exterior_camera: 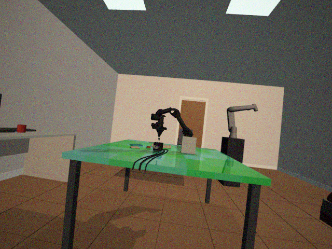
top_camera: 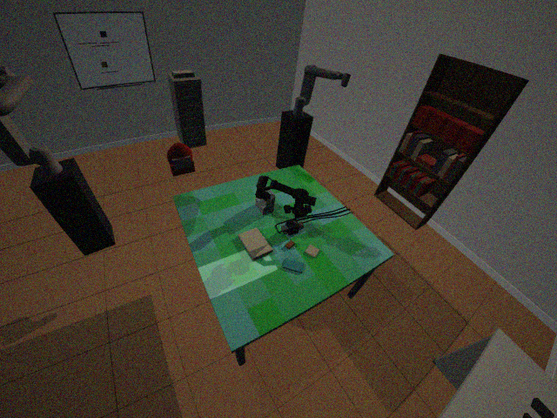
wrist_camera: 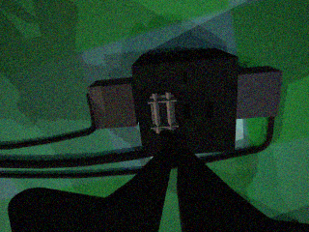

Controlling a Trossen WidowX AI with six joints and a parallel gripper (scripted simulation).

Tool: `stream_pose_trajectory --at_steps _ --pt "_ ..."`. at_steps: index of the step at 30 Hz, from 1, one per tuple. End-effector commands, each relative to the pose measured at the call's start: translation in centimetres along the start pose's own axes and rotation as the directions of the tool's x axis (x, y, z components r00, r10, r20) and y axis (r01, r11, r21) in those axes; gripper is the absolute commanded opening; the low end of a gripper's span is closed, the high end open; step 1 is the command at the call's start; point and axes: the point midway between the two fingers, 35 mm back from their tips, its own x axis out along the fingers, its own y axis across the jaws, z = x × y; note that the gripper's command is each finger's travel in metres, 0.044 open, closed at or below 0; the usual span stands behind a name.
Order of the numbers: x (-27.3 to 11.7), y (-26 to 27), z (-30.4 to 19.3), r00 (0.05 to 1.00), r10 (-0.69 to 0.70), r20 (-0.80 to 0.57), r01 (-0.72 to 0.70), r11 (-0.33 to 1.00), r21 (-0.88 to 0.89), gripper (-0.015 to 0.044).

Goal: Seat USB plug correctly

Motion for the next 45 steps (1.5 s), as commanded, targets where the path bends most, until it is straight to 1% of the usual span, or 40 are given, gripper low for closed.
stream_pose_trajectory --at_steps 1,11,21,33,45 --pt "0.02 0.01 -0.02 1.000 0.001 0.000 -0.001 0.993 -0.120 0.0000" --pt "0.02 0.01 -0.02 1.000 0.001 0.000 -0.001 0.928 -0.373 0.0000" --pt "0.02 0.01 -0.02 1.000 0.001 0.000 -0.001 0.800 -0.600 0.0000" --pt "0.02 0.01 -0.02 1.000 0.001 0.000 -0.001 0.575 -0.818 0.0000" --pt "0.02 0.01 -0.02 1.000 0.001 0.000 -0.001 0.295 -0.956 0.0000"
